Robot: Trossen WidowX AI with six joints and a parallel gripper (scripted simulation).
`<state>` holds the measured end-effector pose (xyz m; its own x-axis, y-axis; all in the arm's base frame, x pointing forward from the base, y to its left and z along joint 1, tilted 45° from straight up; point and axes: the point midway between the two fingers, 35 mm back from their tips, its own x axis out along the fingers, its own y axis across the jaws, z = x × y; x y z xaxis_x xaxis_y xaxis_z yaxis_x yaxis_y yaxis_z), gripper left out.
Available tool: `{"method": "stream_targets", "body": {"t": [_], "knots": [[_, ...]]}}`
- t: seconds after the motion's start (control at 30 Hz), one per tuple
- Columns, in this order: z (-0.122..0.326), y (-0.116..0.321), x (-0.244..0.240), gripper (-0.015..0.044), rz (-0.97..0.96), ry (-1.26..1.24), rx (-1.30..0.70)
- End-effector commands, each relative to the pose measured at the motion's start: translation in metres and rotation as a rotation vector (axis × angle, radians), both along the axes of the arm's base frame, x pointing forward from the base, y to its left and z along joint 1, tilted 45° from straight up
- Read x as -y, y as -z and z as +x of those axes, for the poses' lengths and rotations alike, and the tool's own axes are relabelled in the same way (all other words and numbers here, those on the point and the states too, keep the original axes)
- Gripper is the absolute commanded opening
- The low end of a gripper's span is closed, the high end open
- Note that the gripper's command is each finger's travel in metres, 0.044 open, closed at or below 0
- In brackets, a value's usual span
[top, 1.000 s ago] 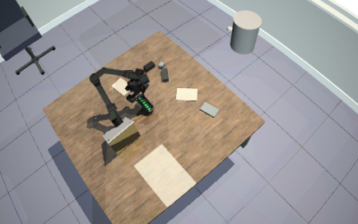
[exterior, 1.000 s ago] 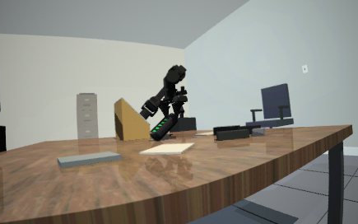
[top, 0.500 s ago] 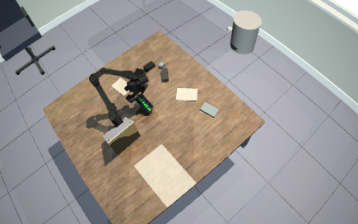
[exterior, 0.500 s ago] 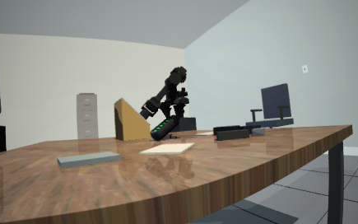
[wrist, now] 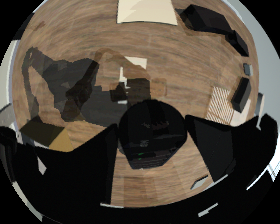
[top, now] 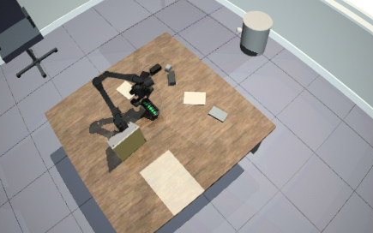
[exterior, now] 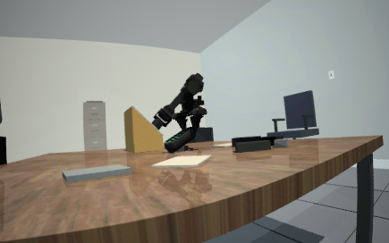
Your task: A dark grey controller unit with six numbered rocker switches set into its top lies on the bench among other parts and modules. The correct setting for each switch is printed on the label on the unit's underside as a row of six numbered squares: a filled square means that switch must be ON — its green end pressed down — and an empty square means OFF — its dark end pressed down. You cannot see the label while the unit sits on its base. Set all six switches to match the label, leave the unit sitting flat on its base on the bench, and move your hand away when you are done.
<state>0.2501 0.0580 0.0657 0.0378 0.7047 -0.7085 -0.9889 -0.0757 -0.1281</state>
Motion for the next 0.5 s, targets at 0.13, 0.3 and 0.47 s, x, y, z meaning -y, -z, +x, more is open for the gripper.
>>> {"method": "stream_targets", "body": {"t": [0.13, 0.3, 0.47], "knots": [[-0.004, 0.005, -0.004, 0.0338, -0.008, 0.008, -0.016], [-0.004, 0.006, -0.008, 0.0338, -0.008, 0.008, -0.016], [-0.004, 0.006, -0.012, 0.0338, -0.008, 0.008, -0.016]]}}
